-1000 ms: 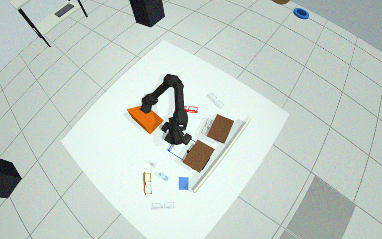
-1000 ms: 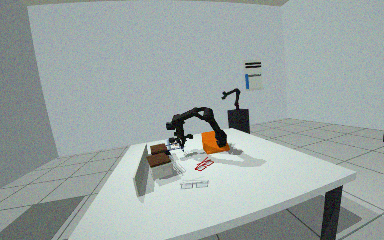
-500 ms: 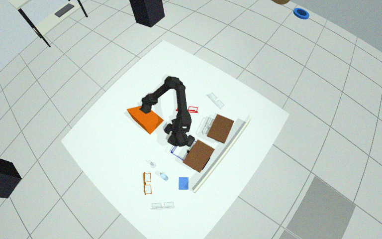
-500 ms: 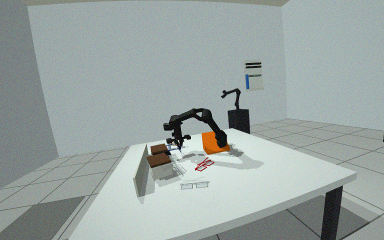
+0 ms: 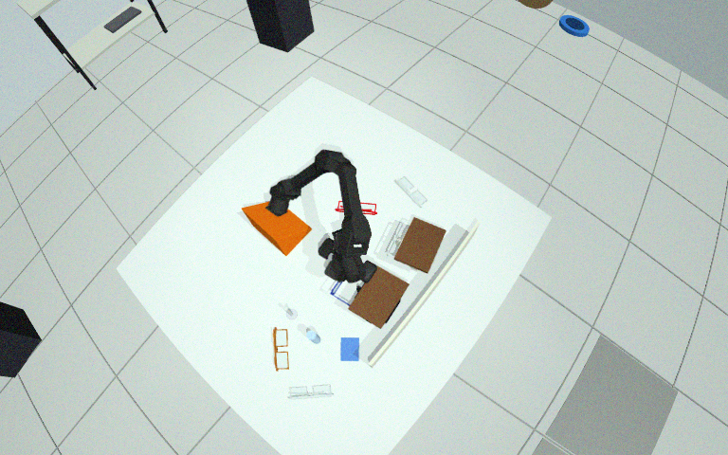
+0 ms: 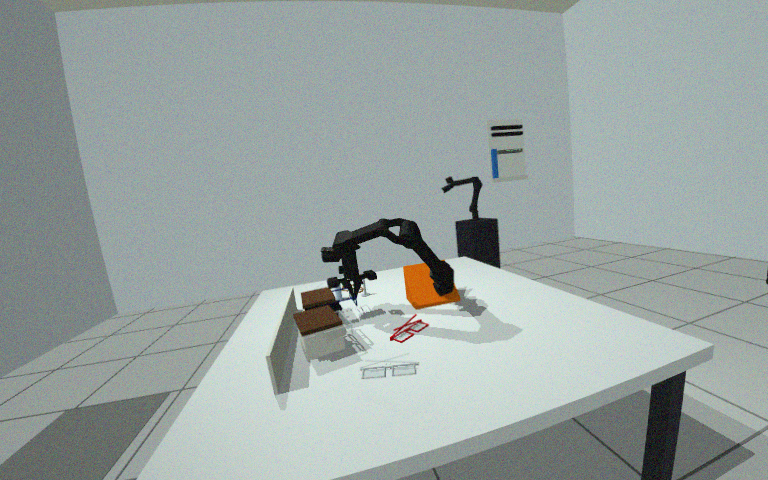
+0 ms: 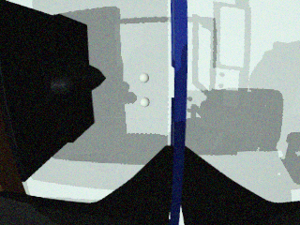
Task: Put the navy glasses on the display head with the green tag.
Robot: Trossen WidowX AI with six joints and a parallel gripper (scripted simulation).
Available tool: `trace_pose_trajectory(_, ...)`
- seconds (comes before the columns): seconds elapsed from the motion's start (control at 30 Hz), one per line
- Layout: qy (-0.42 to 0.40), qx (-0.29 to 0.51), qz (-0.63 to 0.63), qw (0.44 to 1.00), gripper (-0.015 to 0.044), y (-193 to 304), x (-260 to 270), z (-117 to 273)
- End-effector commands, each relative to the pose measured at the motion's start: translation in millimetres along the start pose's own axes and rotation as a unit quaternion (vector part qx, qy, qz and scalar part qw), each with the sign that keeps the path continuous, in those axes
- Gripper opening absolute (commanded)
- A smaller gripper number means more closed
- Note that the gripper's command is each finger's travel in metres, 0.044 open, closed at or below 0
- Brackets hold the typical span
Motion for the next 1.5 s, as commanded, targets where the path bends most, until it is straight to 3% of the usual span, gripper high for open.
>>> trace_pose_trajectory(0.0, 0.001, 0.003, -0.002, 1.0, 0.0, -2, 8, -2)
trace_pose_trajectory(1.47, 0.0, 0.003, -0.001, 1.0, 0.0, -7, 45, -4)
Point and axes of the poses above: the point midway between the two fingers, 35 mm back from their tips, its own z axis back along the fingers, its own x axis across the jaws, y = z × x, the point moved 3 cm from there along z, back along the fingers, and after that the axes turned 9 degrees about z, right-handed, at the moved point
